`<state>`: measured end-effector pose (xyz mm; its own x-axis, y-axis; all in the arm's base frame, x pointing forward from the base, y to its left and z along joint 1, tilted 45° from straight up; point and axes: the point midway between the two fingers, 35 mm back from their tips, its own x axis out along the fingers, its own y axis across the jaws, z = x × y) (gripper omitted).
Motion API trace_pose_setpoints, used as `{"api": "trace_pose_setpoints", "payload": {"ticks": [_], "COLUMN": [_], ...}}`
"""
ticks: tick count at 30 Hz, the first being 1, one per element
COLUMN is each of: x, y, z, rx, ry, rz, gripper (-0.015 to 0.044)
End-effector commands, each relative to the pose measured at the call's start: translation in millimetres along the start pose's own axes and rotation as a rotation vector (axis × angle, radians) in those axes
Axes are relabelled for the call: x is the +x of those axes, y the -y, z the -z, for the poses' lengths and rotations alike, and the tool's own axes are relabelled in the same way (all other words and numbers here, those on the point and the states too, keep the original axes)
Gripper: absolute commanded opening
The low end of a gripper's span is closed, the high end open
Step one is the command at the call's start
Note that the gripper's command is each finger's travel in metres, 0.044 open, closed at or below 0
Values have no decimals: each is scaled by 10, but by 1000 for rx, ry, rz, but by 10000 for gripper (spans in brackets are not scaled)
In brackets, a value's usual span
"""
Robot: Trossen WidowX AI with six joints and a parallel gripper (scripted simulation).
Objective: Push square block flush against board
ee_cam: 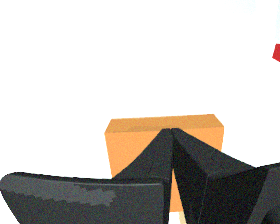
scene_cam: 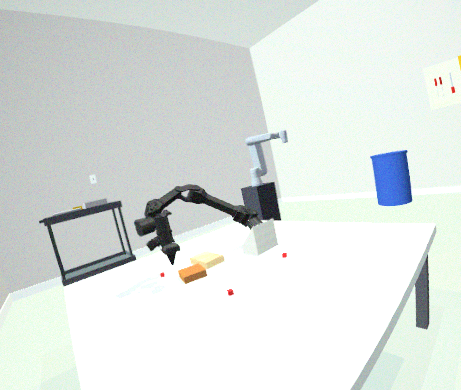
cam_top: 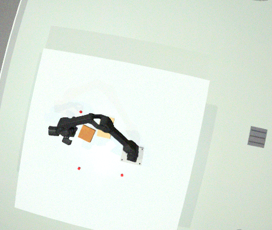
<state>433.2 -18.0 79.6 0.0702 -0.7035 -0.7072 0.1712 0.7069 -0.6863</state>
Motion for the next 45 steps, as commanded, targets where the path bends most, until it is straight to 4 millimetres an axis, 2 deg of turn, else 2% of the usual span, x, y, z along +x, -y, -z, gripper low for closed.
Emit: {"api": "trace_pose_setpoints", "payload": {"ticks": [1, 14, 16, 18, 21, 23, 45], "x": [-14, -8, -11, -142, -439, -503, -503], "y": [8, 12, -1, -6, -7, -5, -5], "z": [-78, -278, -239, -245, -235, -228, -228], "rx": [-1, 0, 1, 1, 0, -1, -1], "ry": [6, 6, 1, 2, 5, 5, 5], "rz": [1, 1, -2, -2, -1, -1, -1], "gripper": [0, 0, 0, 0, 0, 0, 0]}}
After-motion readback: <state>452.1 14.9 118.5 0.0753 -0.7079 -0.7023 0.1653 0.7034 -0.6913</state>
